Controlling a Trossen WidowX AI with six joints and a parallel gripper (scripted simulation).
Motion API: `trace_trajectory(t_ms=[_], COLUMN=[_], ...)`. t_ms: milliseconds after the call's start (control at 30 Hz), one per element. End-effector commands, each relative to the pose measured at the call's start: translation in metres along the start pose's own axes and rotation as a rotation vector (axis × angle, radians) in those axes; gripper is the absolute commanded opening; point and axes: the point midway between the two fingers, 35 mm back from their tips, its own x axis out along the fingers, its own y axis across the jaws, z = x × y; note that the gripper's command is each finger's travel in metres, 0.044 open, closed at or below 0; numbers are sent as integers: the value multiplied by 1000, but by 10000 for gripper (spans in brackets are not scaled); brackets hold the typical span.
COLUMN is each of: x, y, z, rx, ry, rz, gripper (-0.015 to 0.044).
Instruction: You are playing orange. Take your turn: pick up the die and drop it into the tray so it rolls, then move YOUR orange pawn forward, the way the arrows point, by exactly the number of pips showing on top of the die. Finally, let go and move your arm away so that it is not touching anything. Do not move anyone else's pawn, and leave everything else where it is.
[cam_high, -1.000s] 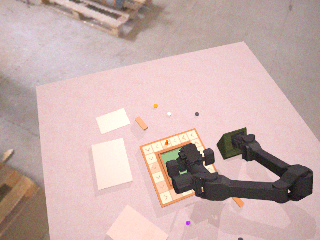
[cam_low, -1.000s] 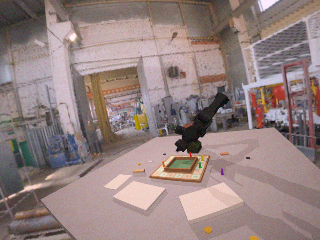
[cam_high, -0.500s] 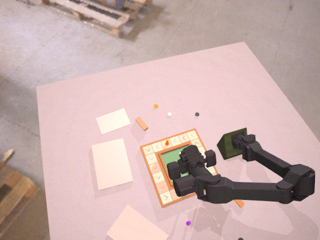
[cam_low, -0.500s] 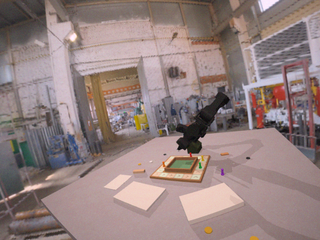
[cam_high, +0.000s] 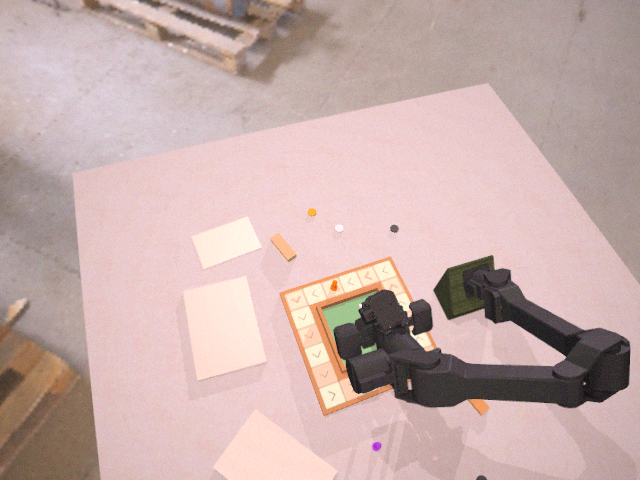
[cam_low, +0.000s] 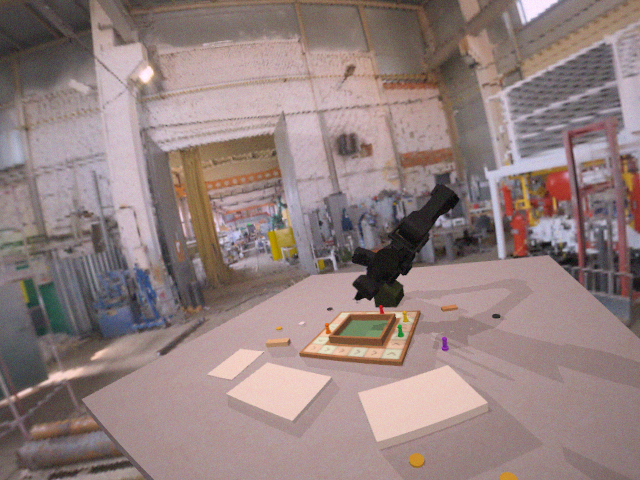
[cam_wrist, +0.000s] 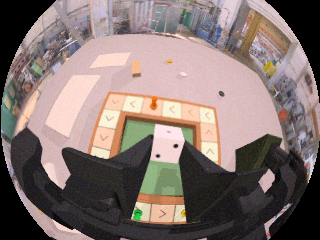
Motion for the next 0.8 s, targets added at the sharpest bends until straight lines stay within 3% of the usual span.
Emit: trace_trajectory(t_ms=[0,133,300,400,600,767], x=[0,-24,-26,-11,19,20], y=[0,0,0,-3,-2,0], z=[0,28,30,25,14,14], rx=[0,3,3,-25,-12,2], ry=[0,-6,-6,143,777,842], rz=[-1,2,2,-52,-25,3], gripper=[210,315,440,440,440,440])
